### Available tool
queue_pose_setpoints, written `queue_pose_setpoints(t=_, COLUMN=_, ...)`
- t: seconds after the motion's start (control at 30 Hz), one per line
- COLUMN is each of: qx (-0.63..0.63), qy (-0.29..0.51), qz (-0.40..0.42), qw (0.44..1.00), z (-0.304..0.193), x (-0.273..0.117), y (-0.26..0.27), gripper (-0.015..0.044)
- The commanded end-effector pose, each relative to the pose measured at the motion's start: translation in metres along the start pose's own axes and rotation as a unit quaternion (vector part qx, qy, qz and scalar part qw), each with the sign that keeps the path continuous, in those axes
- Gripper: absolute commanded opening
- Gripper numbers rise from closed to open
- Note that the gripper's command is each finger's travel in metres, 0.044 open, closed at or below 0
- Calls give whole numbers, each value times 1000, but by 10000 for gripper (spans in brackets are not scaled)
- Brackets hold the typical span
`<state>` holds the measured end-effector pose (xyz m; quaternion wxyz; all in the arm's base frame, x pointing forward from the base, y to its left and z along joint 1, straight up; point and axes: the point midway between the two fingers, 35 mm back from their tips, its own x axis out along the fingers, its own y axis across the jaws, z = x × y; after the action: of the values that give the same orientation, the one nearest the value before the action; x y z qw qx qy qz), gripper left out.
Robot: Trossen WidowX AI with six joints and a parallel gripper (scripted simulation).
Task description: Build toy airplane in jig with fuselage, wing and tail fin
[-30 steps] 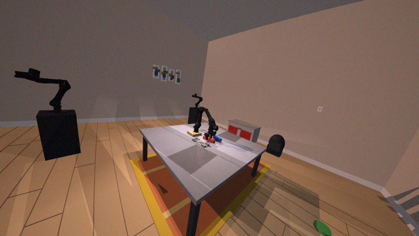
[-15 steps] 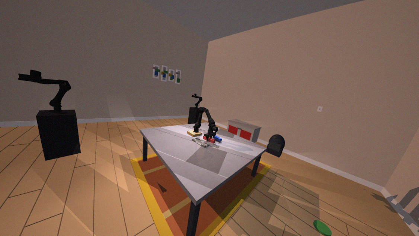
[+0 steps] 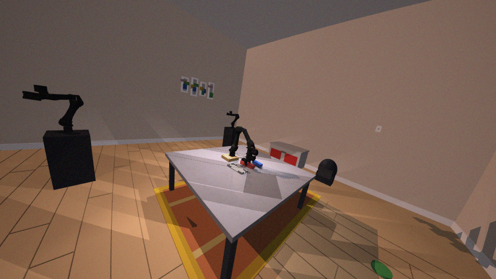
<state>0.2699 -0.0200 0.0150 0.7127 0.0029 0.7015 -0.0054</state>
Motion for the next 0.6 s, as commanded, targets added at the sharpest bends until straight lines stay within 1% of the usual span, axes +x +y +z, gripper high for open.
queue_pose_setpoints(t=0.0, qx=1, qy=-5, qz=1, qw=1000, z=4, x=-12, y=0, gripper=0)
queue_pose_setpoints(t=0.57, qx=1, qy=-6, qz=1, qw=1000, z=9, x=-64, y=0, gripper=0)
